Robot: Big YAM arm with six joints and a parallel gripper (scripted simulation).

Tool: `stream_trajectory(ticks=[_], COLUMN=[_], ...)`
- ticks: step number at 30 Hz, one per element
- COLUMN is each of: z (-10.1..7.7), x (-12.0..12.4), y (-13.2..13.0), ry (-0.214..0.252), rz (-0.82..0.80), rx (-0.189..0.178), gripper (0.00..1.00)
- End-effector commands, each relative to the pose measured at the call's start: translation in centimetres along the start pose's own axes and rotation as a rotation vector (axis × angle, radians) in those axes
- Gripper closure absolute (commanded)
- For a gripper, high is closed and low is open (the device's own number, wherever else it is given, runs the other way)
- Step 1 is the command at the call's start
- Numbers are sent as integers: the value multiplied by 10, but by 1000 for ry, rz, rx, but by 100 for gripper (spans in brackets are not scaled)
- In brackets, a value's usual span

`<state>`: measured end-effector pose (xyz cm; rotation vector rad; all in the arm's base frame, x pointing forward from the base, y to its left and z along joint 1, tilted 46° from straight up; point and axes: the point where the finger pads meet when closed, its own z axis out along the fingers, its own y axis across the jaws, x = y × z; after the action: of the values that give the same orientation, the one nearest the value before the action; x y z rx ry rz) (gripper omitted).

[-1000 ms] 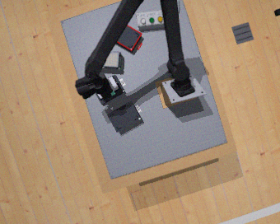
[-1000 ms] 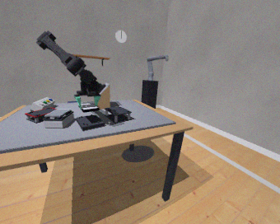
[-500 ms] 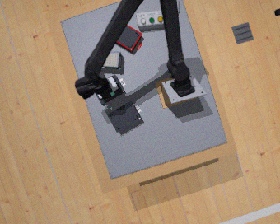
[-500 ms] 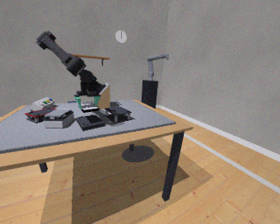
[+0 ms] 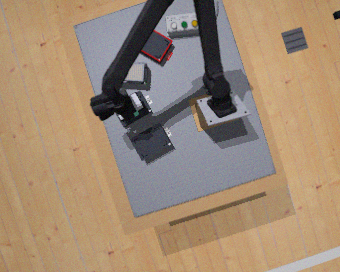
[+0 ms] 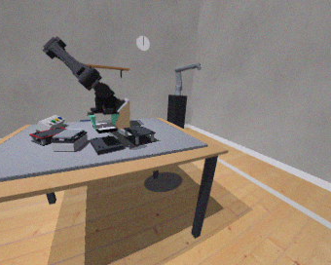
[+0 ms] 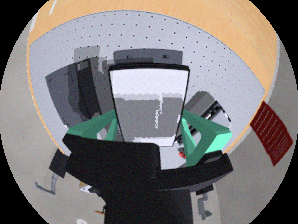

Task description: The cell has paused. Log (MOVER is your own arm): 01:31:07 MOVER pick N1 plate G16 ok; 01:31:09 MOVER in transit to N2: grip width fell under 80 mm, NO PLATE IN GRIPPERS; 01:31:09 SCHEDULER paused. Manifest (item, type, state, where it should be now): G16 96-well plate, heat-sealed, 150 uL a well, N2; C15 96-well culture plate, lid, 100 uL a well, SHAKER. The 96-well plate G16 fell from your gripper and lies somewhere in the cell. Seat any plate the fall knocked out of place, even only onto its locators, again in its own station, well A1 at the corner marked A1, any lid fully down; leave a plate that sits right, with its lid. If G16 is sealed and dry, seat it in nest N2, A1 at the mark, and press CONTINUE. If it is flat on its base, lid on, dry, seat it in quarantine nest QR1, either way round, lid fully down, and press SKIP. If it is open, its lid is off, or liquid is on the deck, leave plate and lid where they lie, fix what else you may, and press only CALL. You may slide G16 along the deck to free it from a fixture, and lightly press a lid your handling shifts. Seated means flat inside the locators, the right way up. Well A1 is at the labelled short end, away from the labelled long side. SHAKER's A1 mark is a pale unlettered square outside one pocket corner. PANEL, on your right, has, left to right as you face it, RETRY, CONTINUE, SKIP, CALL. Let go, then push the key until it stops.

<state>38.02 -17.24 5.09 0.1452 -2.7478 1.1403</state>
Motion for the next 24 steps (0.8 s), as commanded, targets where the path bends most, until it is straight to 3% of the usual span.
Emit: stream_trajectory(ticks=[1,24], z=[-12,-13], x=[-18,-20], y=[-11,-8], ry=[-31,-33], rz=[22,19], rx=[10,10], gripper=[100,100])
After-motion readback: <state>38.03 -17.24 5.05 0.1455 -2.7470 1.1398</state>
